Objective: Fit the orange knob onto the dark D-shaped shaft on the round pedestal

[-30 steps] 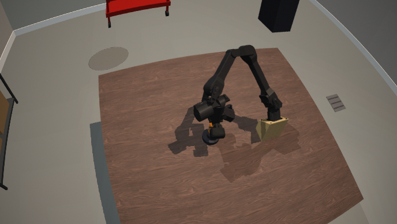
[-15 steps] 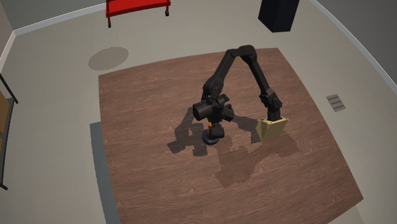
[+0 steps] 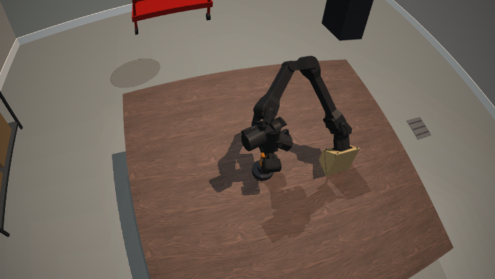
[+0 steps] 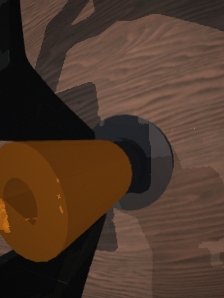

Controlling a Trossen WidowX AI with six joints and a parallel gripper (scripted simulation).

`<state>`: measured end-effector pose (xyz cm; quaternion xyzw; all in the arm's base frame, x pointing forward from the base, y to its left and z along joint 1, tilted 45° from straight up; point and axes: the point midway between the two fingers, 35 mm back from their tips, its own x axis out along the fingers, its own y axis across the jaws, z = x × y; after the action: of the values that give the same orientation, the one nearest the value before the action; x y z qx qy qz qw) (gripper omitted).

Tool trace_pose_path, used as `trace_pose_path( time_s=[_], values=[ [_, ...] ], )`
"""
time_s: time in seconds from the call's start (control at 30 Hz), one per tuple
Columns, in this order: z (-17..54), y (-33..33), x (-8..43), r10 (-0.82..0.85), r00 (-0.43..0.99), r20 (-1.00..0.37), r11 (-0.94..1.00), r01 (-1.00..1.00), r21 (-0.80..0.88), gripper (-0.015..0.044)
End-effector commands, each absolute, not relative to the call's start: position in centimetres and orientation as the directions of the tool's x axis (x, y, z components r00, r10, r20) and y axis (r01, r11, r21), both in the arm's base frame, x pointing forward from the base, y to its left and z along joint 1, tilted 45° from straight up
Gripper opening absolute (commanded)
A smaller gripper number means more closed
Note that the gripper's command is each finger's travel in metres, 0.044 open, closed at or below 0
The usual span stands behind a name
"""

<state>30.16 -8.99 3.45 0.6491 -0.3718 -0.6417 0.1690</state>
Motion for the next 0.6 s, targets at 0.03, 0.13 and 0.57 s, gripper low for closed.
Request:
trace_pose_path(
  time_s=[0.03, 0.13, 0.57],
  values=[
    [3.46, -8.65, 30.16, -0.697, -0.096, -0.711, -0.699, -0.132, 0.703, 0.0],
    [3.38, -8.72, 30.15, -0.697, -0.096, -0.711, -0.705, -0.09, 0.704, 0.0],
    [3.18, -9.18, 30.17, -0.697, -0.096, -0.71, -0.705, -0.09, 0.704, 0.0]
  ],
)
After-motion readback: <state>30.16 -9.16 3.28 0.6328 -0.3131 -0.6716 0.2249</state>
